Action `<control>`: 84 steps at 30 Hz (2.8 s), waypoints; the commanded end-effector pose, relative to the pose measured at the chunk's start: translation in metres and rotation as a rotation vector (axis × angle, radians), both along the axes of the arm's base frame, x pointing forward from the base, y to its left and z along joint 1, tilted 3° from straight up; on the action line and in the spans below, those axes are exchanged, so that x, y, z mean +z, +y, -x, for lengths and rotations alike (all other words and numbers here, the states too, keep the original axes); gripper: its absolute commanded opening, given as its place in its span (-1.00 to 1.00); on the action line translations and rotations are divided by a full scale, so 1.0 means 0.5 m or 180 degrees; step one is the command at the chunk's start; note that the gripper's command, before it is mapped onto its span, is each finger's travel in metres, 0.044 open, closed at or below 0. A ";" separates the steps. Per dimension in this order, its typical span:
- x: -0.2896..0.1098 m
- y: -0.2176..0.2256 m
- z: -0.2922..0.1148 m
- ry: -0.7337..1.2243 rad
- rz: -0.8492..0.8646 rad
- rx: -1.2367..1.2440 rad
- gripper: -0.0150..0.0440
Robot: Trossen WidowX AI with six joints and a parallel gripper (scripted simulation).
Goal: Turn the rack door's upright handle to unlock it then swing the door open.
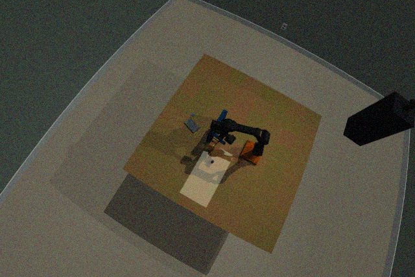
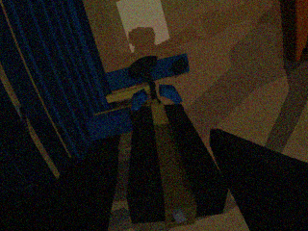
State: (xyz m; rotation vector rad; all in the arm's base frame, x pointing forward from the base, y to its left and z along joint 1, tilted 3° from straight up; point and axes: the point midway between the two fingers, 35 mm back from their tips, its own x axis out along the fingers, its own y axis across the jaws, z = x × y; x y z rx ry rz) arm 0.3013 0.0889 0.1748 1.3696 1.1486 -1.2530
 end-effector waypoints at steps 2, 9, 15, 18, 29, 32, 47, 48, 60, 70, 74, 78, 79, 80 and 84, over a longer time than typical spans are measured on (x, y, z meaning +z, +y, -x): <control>-0.001 -0.001 0.000 0.0006 0.0006 -0.0049 0.10; -0.001 -0.001 0.000 0.0006 0.0006 -0.0049 -0.25; -0.001 -0.001 0.000 0.0006 0.0006 -0.0049 -0.39; -0.001 -0.001 0.000 0.0006 0.0006 -0.0049 -0.46; -0.002 -0.006 0.011 -0.0014 0.0026 0.0388 -0.46; -0.002 -0.008 0.016 -0.0024 0.0035 0.0588 -0.46; -0.005 -0.028 0.054 -0.0065 0.0078 0.1536 -0.46; -0.005 -0.030 0.057 -0.0068 0.0081 0.1595 -0.46; -0.009 -0.061 0.099 -0.0093 0.0111 0.2239 -0.46; -0.012 -0.095 0.131 -0.0111 0.0136 0.2739 -0.46; -0.013 -0.109 0.142 -0.0117 0.0144 0.2916 -0.46; -0.014 -0.123 0.151 -0.0123 0.0153 0.3086 -0.46; -0.015 -0.126 0.153 -0.0125 0.0155 0.3128 -0.46; -0.015 -0.130 0.155 -0.0126 0.0157 0.3171 -0.46; -0.016 -0.145 0.164 -0.0132 0.0165 0.3342 -0.46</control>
